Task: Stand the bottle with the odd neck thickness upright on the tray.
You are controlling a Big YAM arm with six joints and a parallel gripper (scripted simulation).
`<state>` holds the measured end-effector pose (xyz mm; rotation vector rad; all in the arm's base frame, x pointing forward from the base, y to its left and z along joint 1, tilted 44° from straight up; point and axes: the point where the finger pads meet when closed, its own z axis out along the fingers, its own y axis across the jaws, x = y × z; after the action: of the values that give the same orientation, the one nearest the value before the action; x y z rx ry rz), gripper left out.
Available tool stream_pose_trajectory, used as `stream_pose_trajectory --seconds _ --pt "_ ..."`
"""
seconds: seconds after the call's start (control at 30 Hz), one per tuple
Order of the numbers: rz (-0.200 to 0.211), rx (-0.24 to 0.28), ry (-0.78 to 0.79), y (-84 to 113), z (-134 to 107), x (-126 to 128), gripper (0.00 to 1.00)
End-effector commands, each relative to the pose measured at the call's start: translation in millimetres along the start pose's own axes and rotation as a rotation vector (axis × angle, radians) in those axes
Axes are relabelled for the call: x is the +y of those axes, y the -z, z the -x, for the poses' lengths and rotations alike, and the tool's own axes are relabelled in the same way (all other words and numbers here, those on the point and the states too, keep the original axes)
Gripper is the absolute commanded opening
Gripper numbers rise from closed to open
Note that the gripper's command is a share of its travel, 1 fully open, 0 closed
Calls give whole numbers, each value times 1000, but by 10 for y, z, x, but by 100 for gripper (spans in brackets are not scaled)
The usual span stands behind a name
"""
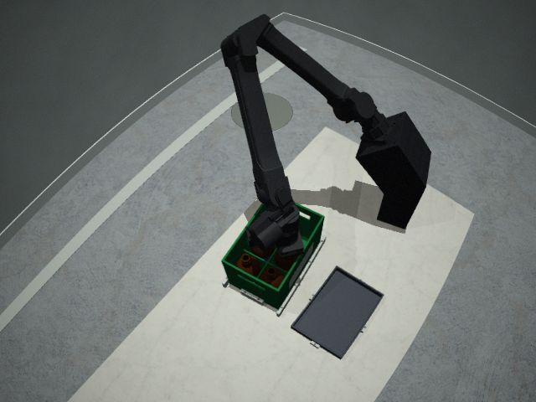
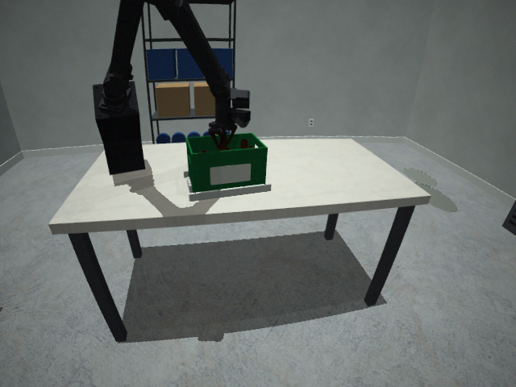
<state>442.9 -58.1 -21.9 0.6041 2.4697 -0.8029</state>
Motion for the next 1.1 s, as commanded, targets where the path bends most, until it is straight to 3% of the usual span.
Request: stream_pose_trajectory --seconds 0.0,1.07 --pt "5 -2 7 -37 17 7 61" --pt "4 -3 3 -26 41 -17 61"
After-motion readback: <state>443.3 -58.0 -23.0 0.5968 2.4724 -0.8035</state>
